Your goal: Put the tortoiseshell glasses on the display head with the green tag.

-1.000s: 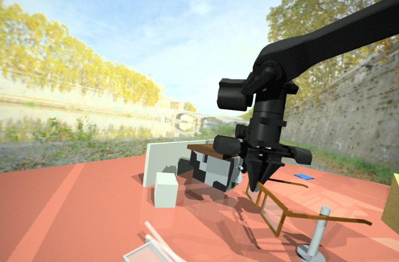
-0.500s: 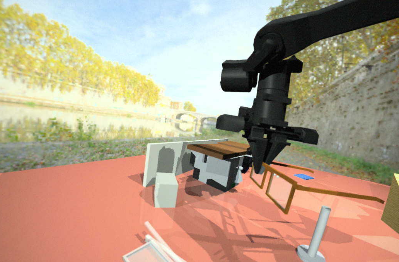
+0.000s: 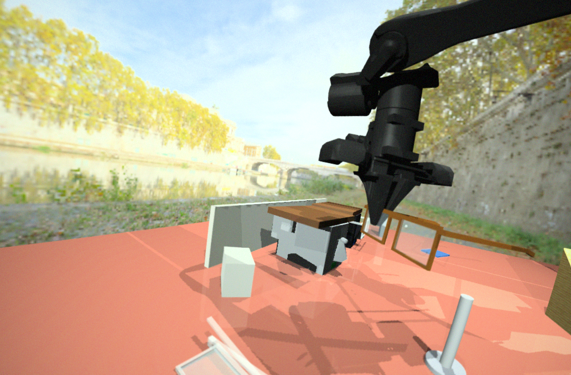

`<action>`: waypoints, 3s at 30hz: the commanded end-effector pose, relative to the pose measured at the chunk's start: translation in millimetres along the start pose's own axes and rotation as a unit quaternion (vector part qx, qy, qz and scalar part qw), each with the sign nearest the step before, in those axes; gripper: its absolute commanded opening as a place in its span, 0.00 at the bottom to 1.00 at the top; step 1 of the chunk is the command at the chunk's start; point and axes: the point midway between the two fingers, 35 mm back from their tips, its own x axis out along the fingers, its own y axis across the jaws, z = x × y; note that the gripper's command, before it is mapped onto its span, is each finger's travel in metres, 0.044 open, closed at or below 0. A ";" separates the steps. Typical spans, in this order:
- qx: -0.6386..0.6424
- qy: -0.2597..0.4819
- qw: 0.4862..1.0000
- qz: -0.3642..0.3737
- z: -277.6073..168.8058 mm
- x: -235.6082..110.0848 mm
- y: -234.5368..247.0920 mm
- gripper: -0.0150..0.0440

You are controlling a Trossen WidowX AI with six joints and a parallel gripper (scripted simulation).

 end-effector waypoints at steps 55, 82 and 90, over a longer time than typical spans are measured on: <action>-0.629 -0.152 0.758 0.084 105.1 -69.9 -183.2 0.25; -0.821 -0.273 0.501 0.019 106.0 -82.4 -268.8 0.25; -0.858 -0.305 0.414 -0.019 101.8 -83.2 -291.7 0.25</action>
